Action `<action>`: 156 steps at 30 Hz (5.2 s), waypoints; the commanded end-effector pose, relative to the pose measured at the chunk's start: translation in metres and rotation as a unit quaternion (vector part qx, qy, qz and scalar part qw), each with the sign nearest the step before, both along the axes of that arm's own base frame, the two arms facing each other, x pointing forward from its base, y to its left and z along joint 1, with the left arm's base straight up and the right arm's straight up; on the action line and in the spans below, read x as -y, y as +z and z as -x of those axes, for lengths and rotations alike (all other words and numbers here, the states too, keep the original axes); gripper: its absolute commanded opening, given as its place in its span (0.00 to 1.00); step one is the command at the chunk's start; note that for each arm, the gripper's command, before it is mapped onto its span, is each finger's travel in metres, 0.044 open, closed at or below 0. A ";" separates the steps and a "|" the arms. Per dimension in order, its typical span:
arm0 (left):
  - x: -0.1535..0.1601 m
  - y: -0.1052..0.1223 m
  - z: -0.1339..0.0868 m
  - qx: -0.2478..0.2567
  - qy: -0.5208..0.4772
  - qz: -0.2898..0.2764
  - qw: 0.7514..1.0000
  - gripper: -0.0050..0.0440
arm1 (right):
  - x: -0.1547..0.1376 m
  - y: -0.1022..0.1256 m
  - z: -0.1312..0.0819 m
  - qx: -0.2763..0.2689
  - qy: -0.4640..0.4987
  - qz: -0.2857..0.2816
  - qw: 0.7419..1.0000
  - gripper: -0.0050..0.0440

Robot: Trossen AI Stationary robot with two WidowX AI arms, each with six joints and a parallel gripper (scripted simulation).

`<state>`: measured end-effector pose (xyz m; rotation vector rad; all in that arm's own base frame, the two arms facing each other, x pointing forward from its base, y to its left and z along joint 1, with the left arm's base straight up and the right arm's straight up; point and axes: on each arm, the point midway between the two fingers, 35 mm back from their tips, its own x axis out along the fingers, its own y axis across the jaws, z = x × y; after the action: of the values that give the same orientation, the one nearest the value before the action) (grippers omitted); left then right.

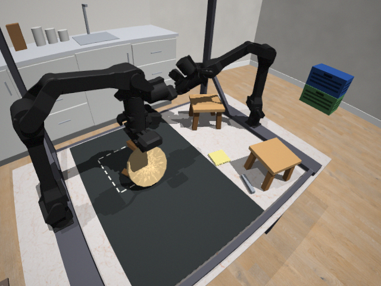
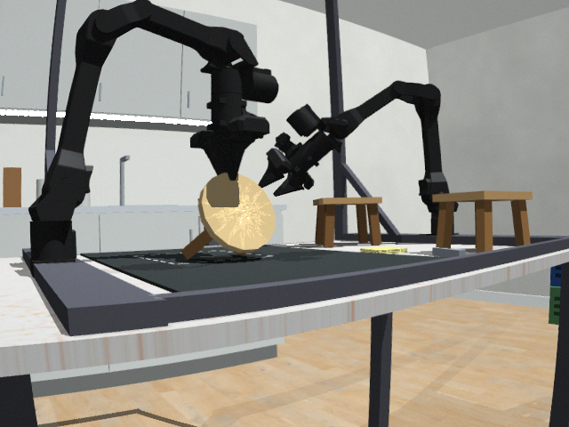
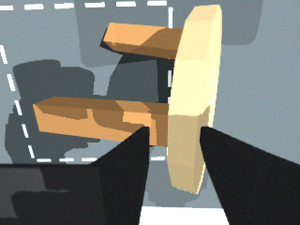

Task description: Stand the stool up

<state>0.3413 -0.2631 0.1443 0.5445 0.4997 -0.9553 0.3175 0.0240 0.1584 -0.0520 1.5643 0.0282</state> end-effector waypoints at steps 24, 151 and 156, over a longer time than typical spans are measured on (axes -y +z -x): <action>0.001 0.013 -0.002 0.013 0.000 0.010 1.000 0.92 | -0.028 0.005 0.000 0.004 0.006 -0.012 1.000 0.43; 0.001 0.013 -0.002 0.013 0.000 0.010 1.000 0.92 | -0.111 -0.014 0.006 0.001 0.005 -0.009 1.000 0.80; 0.001 0.013 -0.002 0.013 0.000 0.010 1.000 0.92 | -0.117 -0.015 0.007 0.001 0.005 -0.008 1.000 0.80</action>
<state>0.3413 -0.2631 0.1443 0.5445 0.4997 -0.9553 0.3108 0.1399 0.1523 -0.0459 1.5366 0.0682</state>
